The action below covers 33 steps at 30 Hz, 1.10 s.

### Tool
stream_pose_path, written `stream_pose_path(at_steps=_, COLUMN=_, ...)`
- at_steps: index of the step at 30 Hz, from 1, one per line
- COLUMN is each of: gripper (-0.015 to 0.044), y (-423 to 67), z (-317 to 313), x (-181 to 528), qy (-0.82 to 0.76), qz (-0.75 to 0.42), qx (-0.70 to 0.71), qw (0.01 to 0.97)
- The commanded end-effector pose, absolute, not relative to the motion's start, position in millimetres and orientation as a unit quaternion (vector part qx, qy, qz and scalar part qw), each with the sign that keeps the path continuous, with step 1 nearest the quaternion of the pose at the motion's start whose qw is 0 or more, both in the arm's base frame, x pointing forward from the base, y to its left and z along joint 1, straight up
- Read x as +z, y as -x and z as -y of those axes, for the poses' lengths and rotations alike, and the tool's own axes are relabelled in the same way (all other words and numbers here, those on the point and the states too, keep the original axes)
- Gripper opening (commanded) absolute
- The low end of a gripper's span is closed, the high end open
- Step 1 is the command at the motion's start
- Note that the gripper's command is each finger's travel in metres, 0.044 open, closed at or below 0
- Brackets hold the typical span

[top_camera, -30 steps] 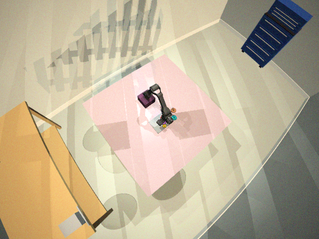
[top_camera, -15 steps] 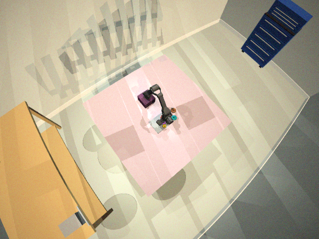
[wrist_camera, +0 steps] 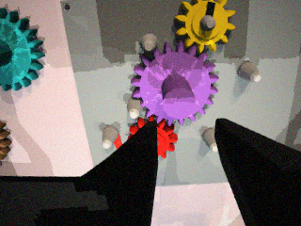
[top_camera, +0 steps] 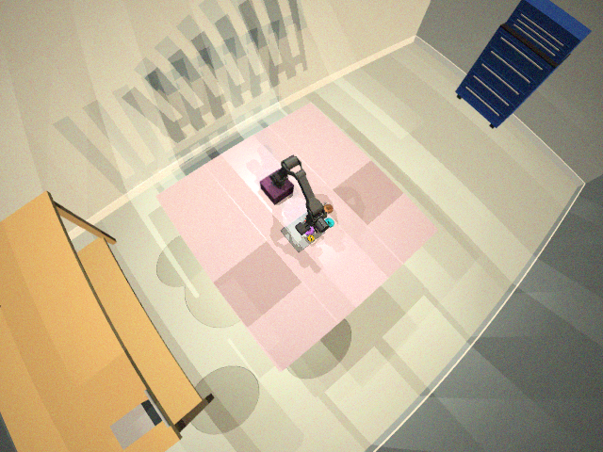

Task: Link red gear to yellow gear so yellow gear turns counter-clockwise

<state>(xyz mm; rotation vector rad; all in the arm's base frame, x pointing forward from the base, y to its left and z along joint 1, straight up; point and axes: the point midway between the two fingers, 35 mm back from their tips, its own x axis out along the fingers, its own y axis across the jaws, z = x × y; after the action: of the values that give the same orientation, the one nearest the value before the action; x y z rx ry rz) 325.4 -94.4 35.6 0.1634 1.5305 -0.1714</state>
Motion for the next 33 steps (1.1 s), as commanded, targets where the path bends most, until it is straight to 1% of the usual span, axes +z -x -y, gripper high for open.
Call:
stream_pose_path(at_steps=1, gripper=0.0166, y=-325.3, z=94.4, x=38.4, qy=-0.074, qz=-0.691, qx=-0.077, qw=0.715)
stream_pose_path(at_steps=5, gripper=0.0271, y=-320.2, z=92.9, x=83.4, qy=-0.074, qz=-0.691, qx=-0.077, qw=0.715)
stream_pose_path(at_steps=11, gripper=0.0429, y=-319.6, z=92.7, x=86.2, qy=-0.074, qz=-0.691, qx=-0.077, qw=0.715)
stream_pose_path(at_steps=12, gripper=0.0440, y=-319.6, z=92.7, x=86.2, qy=-0.074, qz=-0.691, qx=-0.077, qw=0.715)
stream_pose_path(at_steps=33, gripper=0.0440, y=-319.6, z=92.7, x=86.2, qy=-0.074, qz=-0.691, qx=-0.077, qw=0.715)
